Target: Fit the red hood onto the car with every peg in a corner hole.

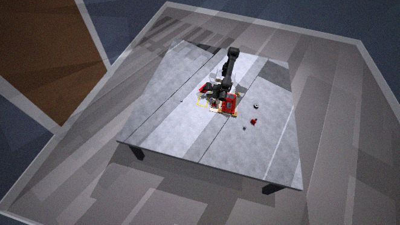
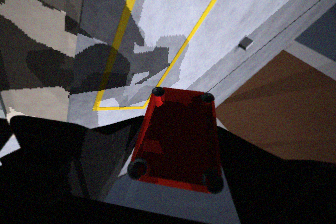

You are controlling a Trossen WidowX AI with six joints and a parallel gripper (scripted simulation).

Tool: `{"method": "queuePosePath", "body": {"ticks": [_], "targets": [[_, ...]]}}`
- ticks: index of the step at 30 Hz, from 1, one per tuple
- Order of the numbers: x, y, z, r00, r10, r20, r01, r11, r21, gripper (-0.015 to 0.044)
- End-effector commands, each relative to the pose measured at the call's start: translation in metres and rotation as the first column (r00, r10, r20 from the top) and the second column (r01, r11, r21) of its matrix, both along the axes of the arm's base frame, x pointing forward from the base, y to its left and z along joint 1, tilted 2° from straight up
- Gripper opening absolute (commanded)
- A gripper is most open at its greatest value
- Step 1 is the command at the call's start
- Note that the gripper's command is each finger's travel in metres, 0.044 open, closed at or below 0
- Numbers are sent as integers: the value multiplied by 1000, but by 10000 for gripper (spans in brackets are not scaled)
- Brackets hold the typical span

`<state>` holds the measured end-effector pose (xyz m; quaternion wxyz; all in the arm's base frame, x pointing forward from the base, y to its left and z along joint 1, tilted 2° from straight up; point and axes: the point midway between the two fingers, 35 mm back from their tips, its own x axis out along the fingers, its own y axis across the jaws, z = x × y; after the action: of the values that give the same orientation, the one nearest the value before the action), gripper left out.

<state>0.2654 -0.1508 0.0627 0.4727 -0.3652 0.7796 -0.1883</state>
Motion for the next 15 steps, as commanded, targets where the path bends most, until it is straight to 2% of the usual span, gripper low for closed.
{"method": "queuePosePath", "body": {"ticks": [1, 15], "targets": [[0, 1, -3, 994, 71, -86, -68, 997, 36, 0], [3, 7, -21, 862, 348, -369, -283, 934, 218, 0]]}}
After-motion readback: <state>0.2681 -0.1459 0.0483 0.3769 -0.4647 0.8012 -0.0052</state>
